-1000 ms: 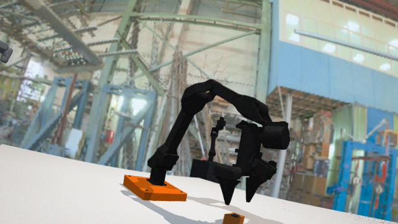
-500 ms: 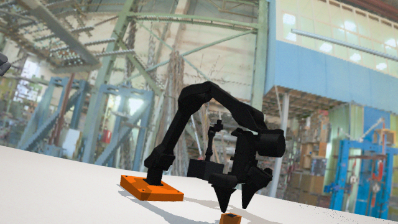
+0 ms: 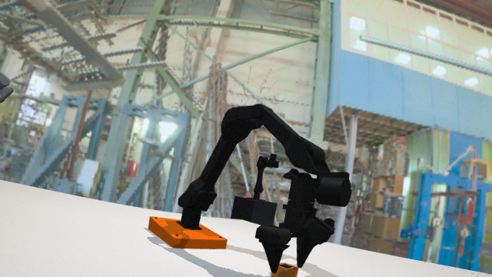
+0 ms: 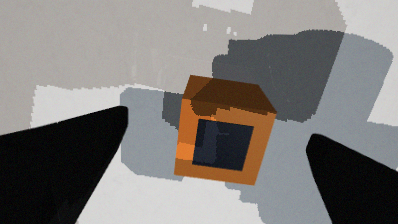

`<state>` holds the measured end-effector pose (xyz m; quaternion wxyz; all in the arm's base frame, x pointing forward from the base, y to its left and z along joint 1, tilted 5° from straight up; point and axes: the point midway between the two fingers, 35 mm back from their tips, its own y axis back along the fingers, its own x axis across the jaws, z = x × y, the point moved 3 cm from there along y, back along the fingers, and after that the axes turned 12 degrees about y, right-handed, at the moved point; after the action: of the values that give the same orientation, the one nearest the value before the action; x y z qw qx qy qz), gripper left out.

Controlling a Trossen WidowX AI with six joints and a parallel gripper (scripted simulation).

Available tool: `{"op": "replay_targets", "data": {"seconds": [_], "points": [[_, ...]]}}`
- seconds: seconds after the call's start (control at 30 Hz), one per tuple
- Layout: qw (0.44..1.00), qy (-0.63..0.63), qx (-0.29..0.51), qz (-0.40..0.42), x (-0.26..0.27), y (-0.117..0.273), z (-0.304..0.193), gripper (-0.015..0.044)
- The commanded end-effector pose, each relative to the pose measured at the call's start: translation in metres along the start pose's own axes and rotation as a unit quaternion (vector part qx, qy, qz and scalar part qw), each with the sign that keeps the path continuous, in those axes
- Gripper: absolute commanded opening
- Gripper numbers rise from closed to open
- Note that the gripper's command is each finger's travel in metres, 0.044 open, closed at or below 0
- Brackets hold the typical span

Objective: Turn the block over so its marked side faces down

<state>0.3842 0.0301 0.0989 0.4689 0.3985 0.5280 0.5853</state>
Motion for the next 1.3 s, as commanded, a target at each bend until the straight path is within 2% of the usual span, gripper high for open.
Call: {"op": "replay_targets", "data": {"seconds": [0.0,0.33,0.9,1.0,1.1,1.27], "points": [[1.000,0.001,0.006,0.000,0.000,-0.009,-0.003,0.0440],[1.000,0.001,0.006,0.000,0.000,-0.009,-0.003,0.0177],[1.000,0.001,0.006,0.000,0.000,-0.009,-0.003,0.0064],[1.000,0.001,0.006,0.000,0.000,0.003,-0.002,0.0000],[1.000,0.001,0.006,0.000,0.000,0.020,-0.002,0.0000],[1.000,0.001,0.005,-0.001,0.000,0.021,-0.002,0.0000]]}}
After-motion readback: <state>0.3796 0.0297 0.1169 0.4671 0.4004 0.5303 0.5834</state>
